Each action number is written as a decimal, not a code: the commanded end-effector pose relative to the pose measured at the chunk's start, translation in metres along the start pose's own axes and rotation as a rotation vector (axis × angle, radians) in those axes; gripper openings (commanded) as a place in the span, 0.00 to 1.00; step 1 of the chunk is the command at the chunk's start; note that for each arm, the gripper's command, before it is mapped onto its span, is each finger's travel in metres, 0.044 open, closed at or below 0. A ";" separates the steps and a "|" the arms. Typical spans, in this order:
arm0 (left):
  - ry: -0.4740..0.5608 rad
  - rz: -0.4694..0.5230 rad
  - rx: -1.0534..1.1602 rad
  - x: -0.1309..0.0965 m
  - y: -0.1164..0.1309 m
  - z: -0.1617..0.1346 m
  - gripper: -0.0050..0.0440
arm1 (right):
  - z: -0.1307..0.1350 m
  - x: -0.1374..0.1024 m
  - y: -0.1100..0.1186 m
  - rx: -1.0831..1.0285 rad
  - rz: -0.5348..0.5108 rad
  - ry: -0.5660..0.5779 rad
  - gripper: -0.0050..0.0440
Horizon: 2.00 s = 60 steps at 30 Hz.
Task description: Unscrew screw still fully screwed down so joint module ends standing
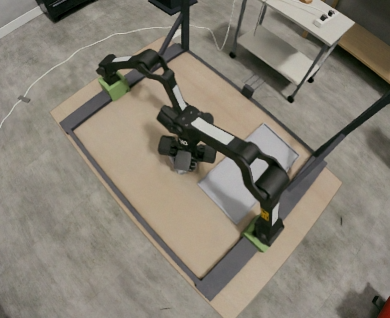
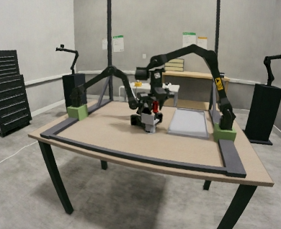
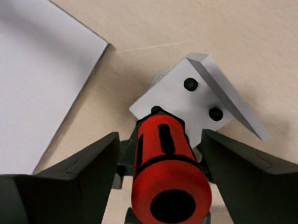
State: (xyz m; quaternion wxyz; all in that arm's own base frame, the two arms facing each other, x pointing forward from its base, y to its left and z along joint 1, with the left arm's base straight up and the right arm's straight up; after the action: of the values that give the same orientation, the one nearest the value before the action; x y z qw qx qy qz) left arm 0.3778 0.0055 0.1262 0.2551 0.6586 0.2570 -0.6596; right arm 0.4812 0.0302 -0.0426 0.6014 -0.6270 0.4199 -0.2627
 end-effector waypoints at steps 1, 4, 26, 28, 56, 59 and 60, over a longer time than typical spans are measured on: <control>0.026 0.021 -0.002 -0.010 0.002 -0.001 0.61 | 0.004 0.001 -0.015 0.036 -0.011 -0.002 0.60; 0.016 0.010 -0.003 -0.006 0.000 0.001 0.61 | 0.004 0.001 -0.015 0.036 -0.011 -0.002 0.60; 0.026 0.021 -0.002 -0.010 0.001 0.000 0.61 | 0.004 0.001 -0.015 0.036 -0.011 -0.002 0.60; 0.026 0.021 -0.002 -0.010 0.001 0.000 0.61 | 0.004 0.001 -0.015 0.036 -0.011 -0.002 0.60; 0.033 0.020 0.256 -0.012 0.000 0.003 0.61 | 0.004 0.001 -0.015 0.036 -0.011 -0.002 0.60; 0.033 0.018 0.385 -0.012 0.000 0.003 0.61 | 0.004 0.001 -0.015 0.036 -0.011 -0.002 0.60; 0.033 0.018 0.428 -0.011 0.000 0.003 0.61 | 0.004 0.001 -0.015 0.036 -0.011 -0.002 0.60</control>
State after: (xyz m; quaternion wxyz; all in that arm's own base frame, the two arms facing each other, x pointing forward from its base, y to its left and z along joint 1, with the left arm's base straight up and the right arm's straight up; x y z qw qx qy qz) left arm 0.3766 0.0047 0.1258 0.1616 0.6873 0.1634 -0.6890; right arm 0.4812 0.0302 -0.0426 0.6014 -0.6270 0.4199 -0.2627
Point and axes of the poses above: on each arm, the point midway between the two fingers, 35 mm back from their tips, its own x axis out along the fingers, its own z axis across the jaws, y = z × x, the point moved 4 cm from there along -x, back along the fingers, and after that the axes turned 8 degrees about -x, right-handed, at the moved point
